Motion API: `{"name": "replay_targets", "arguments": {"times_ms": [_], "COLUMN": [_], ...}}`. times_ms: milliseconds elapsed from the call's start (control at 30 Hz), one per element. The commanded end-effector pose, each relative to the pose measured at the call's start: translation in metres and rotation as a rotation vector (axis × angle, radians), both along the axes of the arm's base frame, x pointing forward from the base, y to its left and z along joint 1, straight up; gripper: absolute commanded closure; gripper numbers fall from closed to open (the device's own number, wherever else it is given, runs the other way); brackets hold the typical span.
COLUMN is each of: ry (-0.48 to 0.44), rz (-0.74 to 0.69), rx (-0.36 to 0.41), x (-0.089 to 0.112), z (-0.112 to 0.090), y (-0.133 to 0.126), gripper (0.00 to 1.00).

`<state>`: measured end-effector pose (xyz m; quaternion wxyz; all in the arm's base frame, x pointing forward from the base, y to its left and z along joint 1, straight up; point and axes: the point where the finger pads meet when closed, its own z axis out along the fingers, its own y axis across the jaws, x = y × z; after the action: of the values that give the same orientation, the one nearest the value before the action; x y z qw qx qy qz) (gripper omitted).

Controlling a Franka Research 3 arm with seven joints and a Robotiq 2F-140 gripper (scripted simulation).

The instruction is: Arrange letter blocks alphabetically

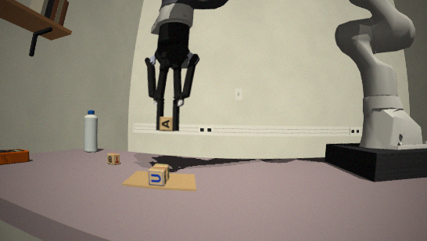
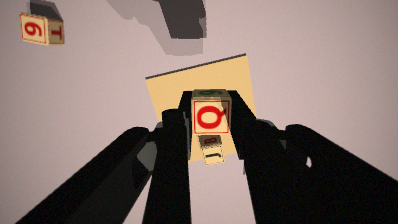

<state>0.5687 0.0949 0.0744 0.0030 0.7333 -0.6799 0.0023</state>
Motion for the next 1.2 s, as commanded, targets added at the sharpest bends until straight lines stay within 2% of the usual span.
{"name": "replay_targets", "arguments": {"times_ms": [0,833,1167], "ry": [-0.001,-0.001,-0.001], "rz": [0.139,0.169,0.169], "rx": [0.006,0.007,0.007], "x": [0.004,0.006,0.006], "z": [0.002,-0.004,-0.044], "y": [0.0,0.001,0.001], "gripper": [0.76,0.76,0.76]}}
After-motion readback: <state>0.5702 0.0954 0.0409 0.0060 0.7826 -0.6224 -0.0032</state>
